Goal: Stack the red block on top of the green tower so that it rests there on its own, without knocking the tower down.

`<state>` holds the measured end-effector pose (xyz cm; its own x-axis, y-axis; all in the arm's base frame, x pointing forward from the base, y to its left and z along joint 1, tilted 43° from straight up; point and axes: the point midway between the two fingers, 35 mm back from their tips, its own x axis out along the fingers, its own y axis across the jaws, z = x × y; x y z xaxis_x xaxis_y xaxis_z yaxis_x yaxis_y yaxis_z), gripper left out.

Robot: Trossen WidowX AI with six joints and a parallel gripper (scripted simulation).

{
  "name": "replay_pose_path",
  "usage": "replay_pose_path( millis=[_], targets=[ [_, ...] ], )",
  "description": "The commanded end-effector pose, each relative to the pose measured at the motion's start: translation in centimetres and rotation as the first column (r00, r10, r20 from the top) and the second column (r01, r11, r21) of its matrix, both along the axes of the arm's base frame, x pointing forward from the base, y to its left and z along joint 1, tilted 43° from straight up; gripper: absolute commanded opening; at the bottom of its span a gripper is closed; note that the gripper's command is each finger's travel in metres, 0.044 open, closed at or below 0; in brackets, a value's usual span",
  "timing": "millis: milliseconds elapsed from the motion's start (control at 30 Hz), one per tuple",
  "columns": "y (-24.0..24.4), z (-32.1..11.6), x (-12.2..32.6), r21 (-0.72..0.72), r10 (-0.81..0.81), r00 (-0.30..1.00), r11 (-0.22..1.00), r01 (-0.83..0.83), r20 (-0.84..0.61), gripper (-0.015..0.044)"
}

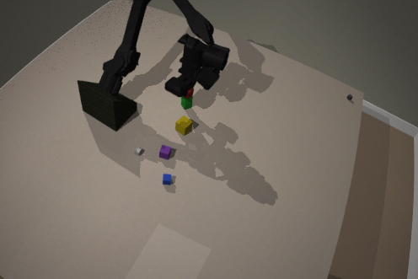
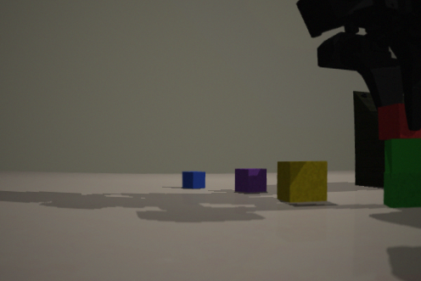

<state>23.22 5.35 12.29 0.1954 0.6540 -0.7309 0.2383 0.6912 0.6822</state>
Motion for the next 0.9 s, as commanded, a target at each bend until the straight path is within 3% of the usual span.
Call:
replay_pose_path(
  millis=[0, 433, 867],
  targets=[
    [0.01, -0.03, -0.02, 0.0, 0.0, 1.0, 1.0, 0.0, -0.001, 0.0105],
    [0.01, -0.03, -0.02, 0.0, 0.0, 1.0, 1.0, 0.0, -0.001, 0.044],
    [0.01, -0.03, -0.02, 0.0, 0.0, 1.0, 1.0, 0.0, -0.001, 0.044]
  ],
)
